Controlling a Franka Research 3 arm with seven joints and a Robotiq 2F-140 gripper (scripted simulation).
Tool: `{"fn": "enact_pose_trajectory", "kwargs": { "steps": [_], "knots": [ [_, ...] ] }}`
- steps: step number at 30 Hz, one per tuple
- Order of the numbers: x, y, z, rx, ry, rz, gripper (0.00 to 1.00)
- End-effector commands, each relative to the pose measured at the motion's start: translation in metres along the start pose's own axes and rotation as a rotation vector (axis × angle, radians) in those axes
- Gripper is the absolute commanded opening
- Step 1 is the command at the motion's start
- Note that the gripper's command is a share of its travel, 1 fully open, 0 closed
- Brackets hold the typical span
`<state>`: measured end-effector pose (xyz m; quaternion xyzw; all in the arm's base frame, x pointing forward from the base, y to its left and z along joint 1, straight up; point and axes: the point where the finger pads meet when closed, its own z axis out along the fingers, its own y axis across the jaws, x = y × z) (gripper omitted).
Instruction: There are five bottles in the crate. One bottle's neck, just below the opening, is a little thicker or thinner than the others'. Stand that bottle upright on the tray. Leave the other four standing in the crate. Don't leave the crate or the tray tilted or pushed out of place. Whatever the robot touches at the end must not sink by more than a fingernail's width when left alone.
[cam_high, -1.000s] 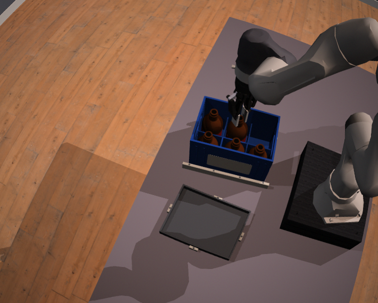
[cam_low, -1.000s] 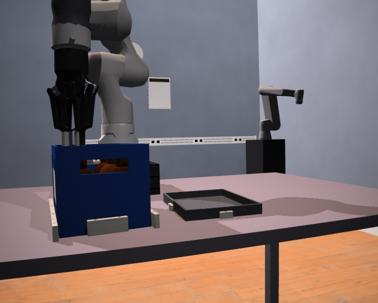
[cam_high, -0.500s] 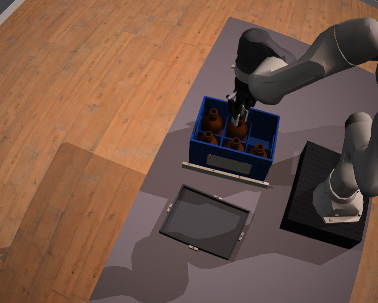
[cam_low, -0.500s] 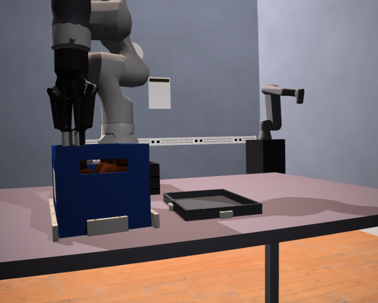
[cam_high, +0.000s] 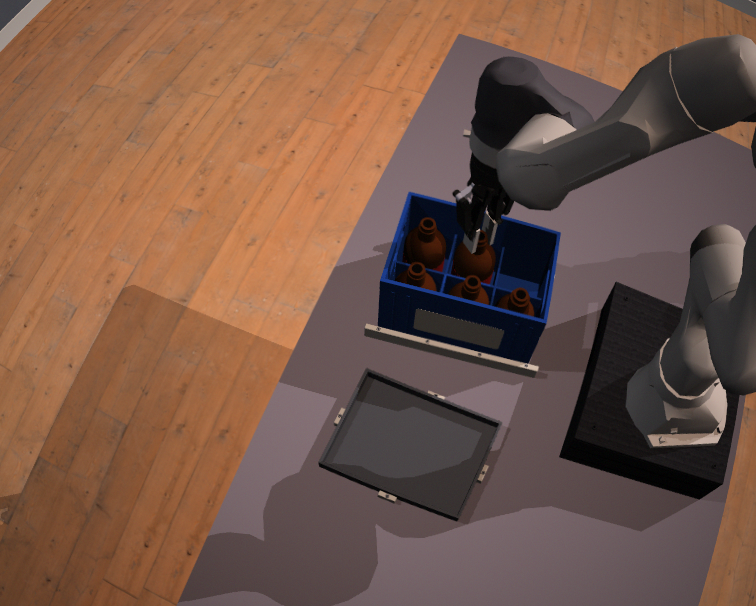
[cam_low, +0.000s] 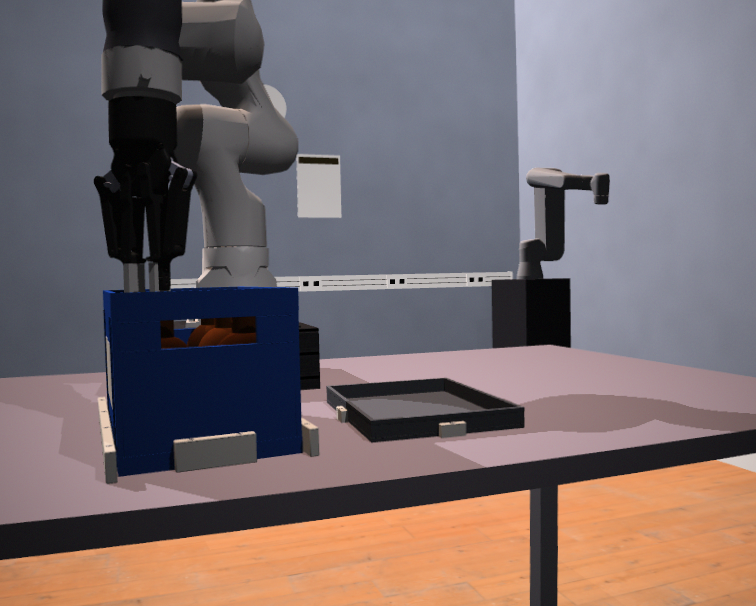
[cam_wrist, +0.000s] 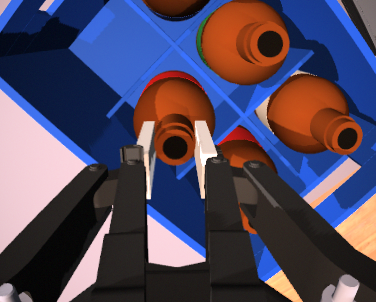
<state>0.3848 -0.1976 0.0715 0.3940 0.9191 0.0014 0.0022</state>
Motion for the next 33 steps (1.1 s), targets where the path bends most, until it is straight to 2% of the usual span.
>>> {"fn": "enact_pose_trajectory", "kwargs": {
  "steps": [1,13,14,33],
  "knots": [
    [0.0010,-0.0006,0.0013,-0.001,0.002,0.000,0.10],
    [0.0010,-0.0006,0.0013,-0.001,0.002,0.000,0.10],
    [0.0010,-0.0006,0.0013,-0.001,0.002,0.000,0.44],
    [0.0010,-0.0006,0.0013,-0.001,0.002,0.000,0.44]
  ]
}}
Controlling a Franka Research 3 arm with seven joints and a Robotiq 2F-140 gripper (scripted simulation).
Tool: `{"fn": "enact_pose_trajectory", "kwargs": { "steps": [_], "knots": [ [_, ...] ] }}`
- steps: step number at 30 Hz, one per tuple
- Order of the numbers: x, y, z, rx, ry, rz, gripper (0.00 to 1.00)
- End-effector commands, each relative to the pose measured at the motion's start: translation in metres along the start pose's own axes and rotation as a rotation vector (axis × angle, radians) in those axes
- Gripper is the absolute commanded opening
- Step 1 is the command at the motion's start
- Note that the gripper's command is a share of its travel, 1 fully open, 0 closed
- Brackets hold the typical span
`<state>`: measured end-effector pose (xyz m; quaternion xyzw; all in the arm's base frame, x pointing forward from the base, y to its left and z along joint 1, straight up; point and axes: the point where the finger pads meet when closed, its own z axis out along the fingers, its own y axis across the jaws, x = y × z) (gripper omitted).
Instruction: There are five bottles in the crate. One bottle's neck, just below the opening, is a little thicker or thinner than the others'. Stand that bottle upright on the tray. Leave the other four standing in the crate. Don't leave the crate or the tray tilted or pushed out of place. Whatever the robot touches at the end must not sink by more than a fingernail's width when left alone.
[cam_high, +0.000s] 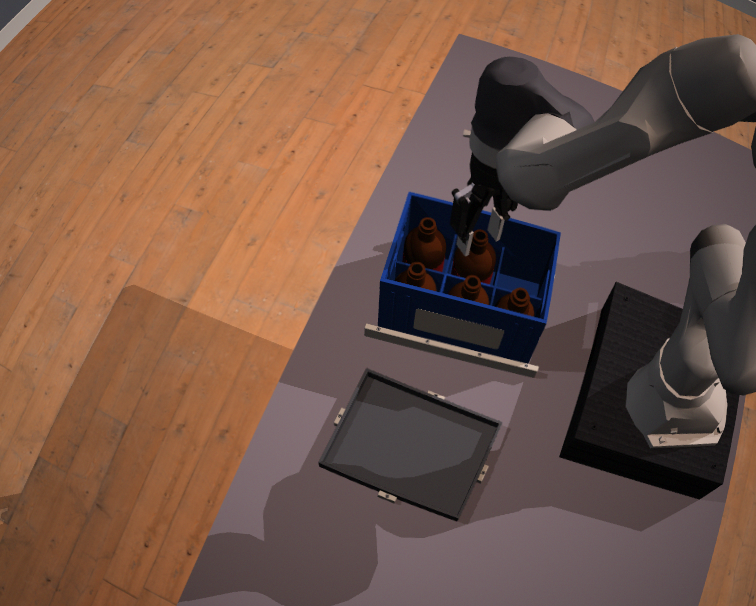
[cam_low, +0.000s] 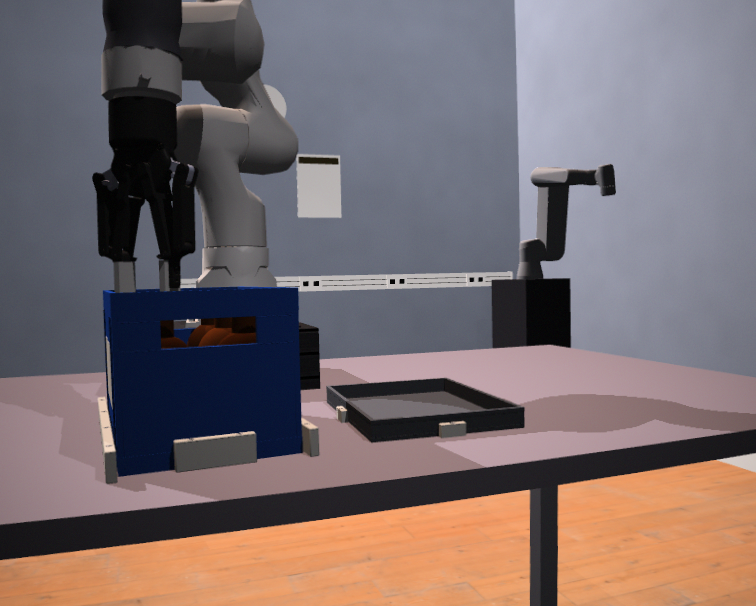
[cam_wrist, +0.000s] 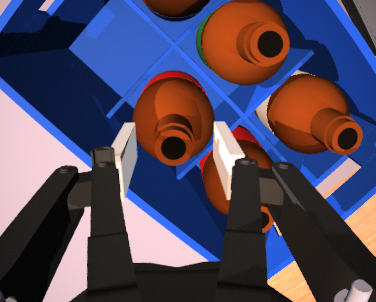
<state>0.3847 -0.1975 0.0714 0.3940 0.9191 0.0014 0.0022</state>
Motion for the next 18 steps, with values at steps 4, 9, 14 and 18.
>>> {"fn": "enact_pose_trajectory", "kwargs": {
  "steps": [4,9,14,18],
  "knots": [
    [0.0009,-0.0006,0.0012,-0.001,0.002,0.000,0.44],
    [0.0009,-0.0006,0.0012,-0.001,0.002,0.000,0.44],
    [0.0009,-0.0006,0.0012,-0.001,0.002,0.000,0.44],
    [0.0009,-0.0006,0.0011,-0.001,0.002,0.000,0.44]
  ]
}}
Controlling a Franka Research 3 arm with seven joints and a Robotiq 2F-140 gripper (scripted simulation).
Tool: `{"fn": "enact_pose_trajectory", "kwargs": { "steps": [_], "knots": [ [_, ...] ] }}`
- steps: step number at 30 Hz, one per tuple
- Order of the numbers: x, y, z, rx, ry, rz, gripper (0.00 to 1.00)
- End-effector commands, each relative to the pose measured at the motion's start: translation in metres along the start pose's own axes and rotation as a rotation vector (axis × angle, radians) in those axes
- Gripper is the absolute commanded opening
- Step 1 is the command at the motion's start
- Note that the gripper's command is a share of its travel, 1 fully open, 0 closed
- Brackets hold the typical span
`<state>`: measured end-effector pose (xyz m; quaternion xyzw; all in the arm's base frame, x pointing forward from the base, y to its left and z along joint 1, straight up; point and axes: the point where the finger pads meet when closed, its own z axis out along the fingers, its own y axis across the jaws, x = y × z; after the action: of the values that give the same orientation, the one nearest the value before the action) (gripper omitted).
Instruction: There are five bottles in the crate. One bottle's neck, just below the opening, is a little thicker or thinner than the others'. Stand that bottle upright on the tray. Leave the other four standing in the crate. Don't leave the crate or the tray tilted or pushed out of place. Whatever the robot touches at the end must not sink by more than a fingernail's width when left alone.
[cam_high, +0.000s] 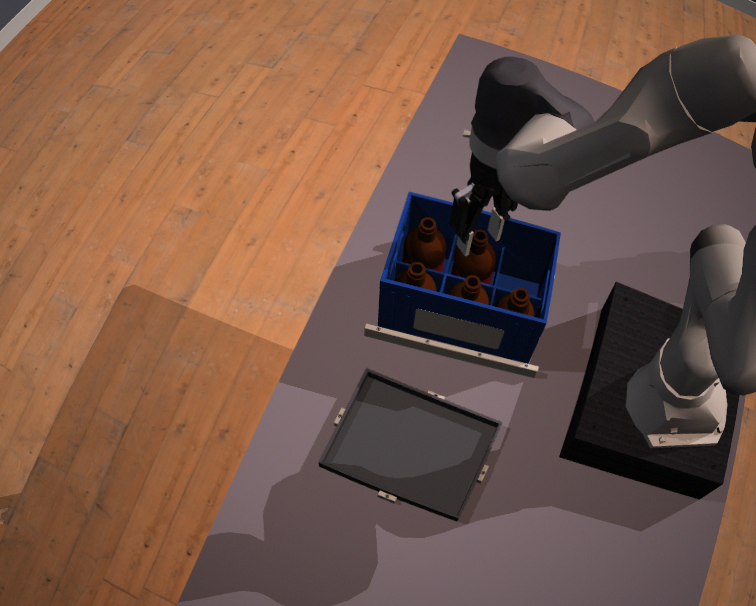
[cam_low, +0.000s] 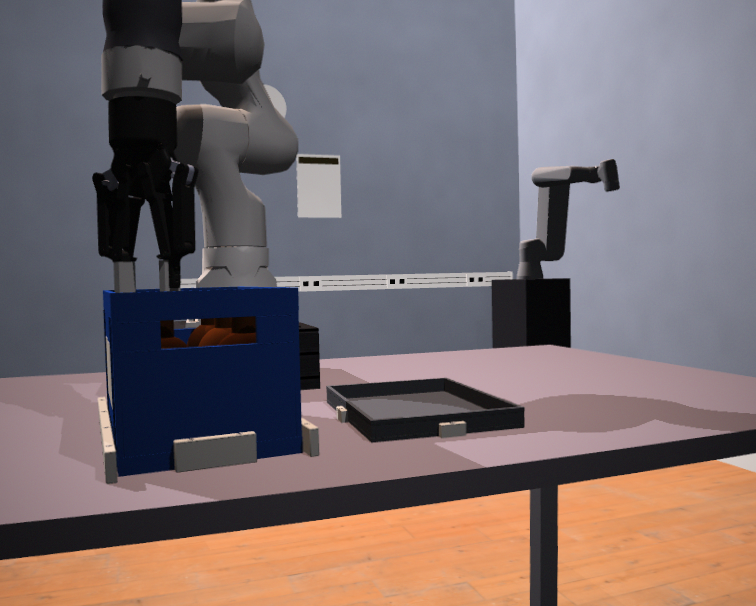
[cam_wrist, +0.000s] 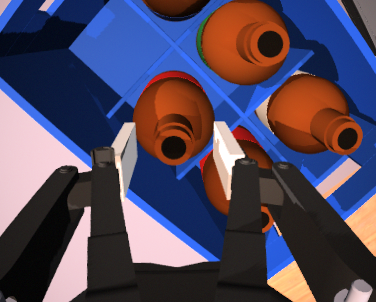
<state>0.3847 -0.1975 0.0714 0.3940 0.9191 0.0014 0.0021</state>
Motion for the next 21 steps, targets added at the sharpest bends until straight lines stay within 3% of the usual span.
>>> {"fn": "enact_pose_trajectory", "kwargs": {
  "steps": [1,16,21],
  "knots": [
    [0.001,-0.001,0.001,-0.001,0.002,0.000,0.44],
    [0.001,-0.001,-0.016,-0.001,0.002,0.000,0.44],
    [0.001,-0.001,-0.031,-0.001,0.002,0.000,0.44]
  ]
}}
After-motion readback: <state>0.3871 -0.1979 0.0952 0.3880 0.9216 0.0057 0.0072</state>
